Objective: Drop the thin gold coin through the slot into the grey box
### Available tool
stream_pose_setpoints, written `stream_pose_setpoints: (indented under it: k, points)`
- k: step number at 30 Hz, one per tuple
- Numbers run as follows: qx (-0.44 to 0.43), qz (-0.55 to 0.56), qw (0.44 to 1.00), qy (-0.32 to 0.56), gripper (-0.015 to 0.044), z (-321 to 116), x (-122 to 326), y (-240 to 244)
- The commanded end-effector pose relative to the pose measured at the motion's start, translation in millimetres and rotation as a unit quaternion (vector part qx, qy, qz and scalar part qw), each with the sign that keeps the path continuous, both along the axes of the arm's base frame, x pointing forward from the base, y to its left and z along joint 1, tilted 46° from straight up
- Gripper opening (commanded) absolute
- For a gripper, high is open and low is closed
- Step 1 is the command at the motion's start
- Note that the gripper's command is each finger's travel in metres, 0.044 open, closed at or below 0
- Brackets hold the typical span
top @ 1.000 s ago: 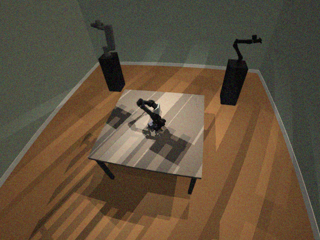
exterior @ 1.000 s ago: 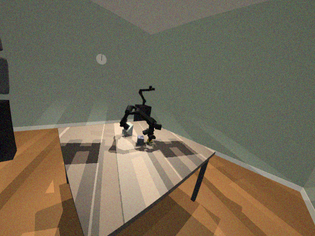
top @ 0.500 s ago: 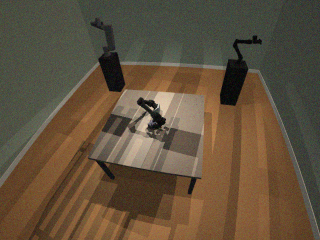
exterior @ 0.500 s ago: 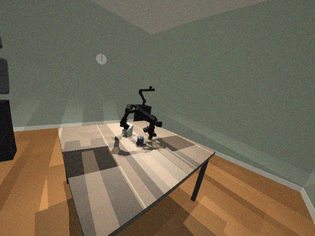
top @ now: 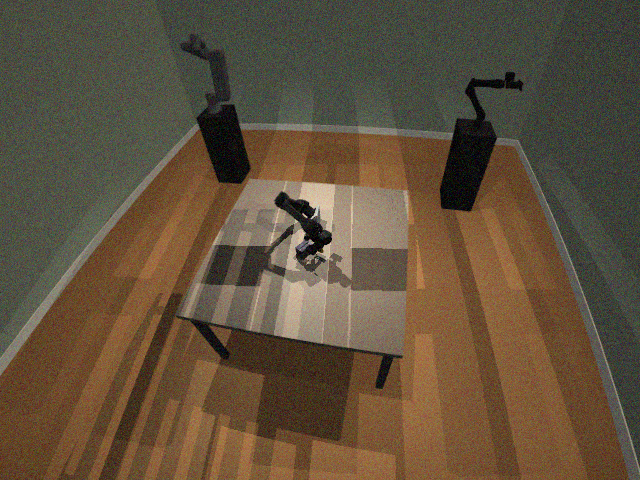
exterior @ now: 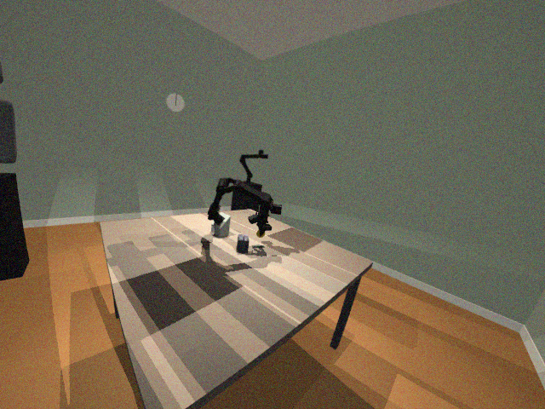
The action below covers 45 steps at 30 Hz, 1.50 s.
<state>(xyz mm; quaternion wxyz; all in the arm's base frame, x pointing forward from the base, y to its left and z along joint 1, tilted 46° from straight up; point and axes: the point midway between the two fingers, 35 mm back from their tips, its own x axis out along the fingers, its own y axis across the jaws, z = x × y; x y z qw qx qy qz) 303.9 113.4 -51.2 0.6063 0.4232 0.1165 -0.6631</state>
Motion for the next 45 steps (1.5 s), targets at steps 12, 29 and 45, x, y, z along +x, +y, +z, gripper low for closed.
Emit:
stream_pose_setpoints:
  k: [12, 29, 45]
  points:
    - [-0.001, 0.013, 1.0, 0.015, 0.0, 22, -4, 18]
    - [-0.027, 0.214, 0.952, 0.217, 0.0, 26, -4, 15]
    - [-0.05, 0.388, 0.834, 0.39, 0.0, 29, -3, 12]
